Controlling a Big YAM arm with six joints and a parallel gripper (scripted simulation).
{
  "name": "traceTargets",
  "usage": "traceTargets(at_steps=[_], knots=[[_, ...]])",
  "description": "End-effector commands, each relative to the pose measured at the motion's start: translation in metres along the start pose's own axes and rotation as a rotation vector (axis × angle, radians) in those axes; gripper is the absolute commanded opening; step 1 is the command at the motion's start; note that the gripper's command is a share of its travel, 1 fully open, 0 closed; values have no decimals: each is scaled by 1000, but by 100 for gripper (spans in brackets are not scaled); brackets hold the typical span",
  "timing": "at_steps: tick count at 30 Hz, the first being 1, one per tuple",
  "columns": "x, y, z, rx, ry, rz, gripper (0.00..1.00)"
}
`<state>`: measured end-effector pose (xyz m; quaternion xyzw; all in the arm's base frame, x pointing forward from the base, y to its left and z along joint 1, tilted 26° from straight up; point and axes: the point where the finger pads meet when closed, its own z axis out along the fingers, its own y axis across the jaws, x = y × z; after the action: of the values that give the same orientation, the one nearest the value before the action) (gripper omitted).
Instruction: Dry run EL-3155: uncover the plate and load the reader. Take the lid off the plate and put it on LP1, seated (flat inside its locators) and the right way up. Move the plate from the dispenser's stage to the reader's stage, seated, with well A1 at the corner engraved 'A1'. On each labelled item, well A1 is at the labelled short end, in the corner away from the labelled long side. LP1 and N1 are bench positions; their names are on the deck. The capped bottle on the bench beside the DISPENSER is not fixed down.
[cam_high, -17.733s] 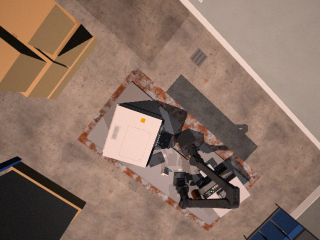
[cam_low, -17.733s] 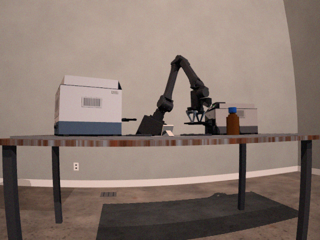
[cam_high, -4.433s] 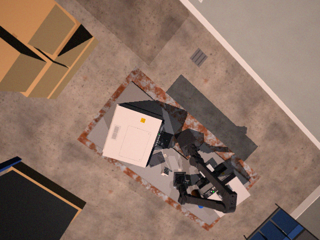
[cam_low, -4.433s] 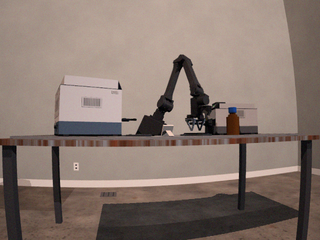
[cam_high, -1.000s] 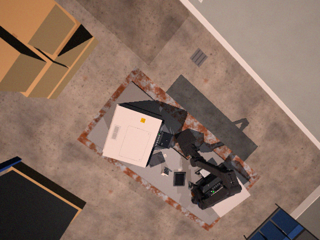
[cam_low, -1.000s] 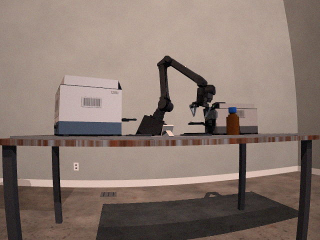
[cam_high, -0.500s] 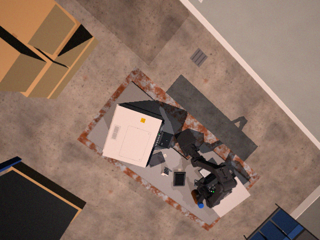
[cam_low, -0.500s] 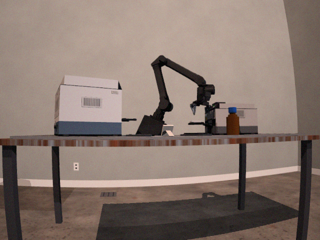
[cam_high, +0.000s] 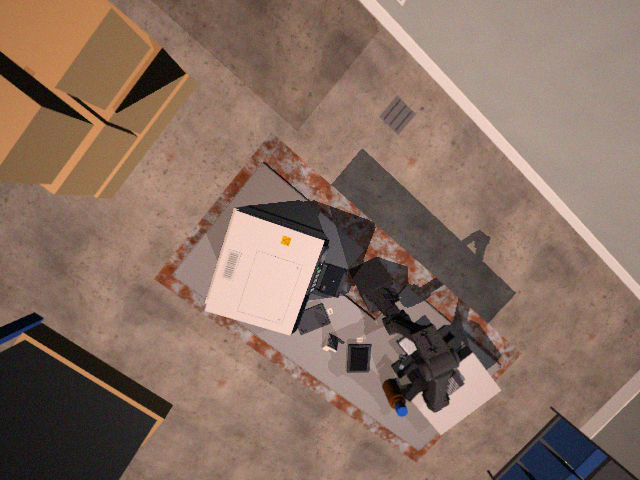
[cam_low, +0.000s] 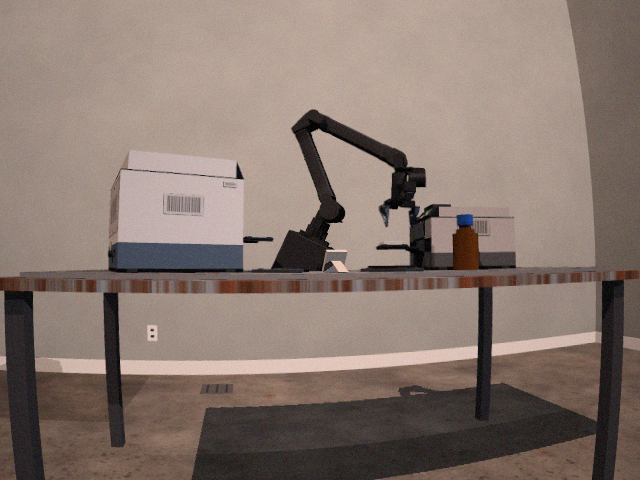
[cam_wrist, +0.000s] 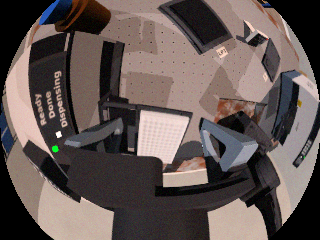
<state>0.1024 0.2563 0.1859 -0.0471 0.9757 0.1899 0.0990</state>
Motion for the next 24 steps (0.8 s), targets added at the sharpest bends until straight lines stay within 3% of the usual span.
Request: traceTargets(at_steps=[1, 10, 11, 19, 24], knots=[[8, 0, -4, 1, -4, 65, 100], [42, 5, -28, -42, 13, 146, 100], [47, 6, -31, -57, 33, 181, 100], [67, -2, -32, -39, 42, 203, 100], [85, -5, -48, -73, 64, 243, 100]])
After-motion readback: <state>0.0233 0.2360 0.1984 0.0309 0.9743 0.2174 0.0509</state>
